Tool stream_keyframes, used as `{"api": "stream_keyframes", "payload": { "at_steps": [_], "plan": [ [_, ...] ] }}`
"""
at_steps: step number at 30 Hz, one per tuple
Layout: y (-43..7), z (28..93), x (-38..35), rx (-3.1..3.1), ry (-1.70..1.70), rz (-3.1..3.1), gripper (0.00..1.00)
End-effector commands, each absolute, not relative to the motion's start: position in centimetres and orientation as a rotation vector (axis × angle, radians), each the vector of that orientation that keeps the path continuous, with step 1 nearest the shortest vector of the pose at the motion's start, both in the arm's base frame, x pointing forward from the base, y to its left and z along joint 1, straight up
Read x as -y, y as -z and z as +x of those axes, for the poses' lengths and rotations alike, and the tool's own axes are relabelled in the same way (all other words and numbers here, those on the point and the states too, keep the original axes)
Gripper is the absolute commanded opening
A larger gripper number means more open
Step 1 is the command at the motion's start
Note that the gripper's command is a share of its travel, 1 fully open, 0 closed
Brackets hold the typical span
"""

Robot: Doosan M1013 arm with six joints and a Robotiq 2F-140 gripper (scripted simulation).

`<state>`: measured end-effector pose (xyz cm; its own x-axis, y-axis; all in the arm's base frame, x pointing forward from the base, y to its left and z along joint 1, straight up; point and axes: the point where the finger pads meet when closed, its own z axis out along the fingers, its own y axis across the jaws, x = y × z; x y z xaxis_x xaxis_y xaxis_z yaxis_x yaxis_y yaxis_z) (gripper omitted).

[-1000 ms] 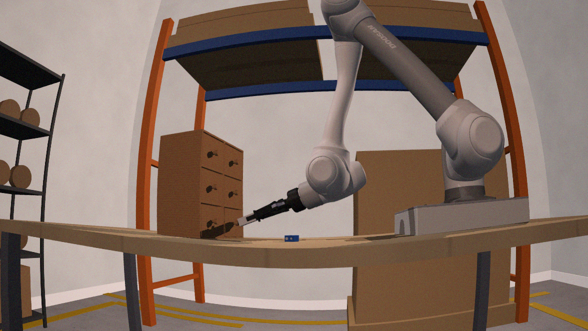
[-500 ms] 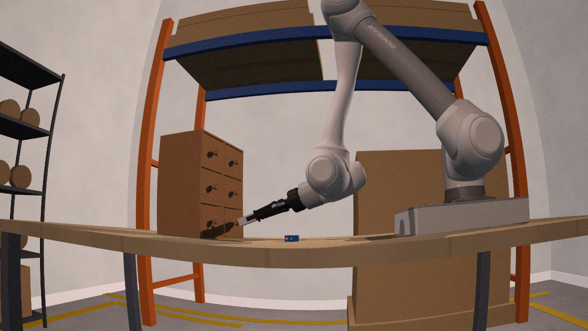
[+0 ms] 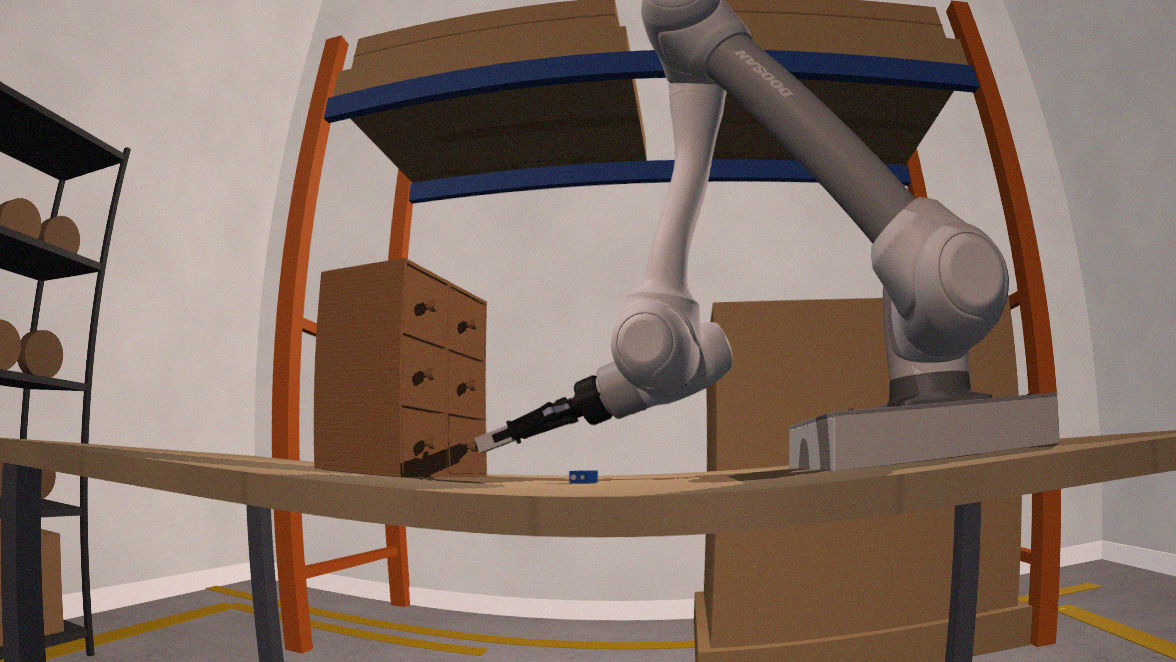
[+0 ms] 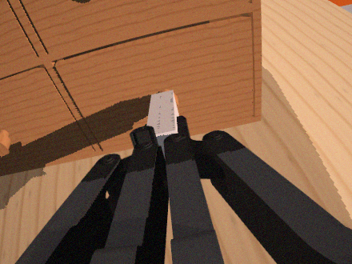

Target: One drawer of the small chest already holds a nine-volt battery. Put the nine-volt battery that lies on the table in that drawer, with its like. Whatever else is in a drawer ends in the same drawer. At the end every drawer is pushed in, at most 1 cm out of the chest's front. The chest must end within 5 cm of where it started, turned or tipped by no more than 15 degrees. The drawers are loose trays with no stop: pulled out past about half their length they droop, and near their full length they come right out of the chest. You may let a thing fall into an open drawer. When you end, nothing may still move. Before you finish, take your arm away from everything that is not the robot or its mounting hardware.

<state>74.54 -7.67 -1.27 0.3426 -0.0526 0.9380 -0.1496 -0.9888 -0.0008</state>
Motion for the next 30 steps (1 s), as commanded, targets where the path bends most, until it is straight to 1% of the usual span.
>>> {"api": "stream_keyframes", "payload": {
  "at_steps": [1,22,30],
  "plan": [
    [1.3,74.7,7.8,0.19,-1.742,2.504,0.0],
    [1.3,74.3,7.7,0.19,-1.742,2.504,0.0],
    [1.3,70.8,7.2,0.19,-1.742,2.504,0.0]
  ]
}}
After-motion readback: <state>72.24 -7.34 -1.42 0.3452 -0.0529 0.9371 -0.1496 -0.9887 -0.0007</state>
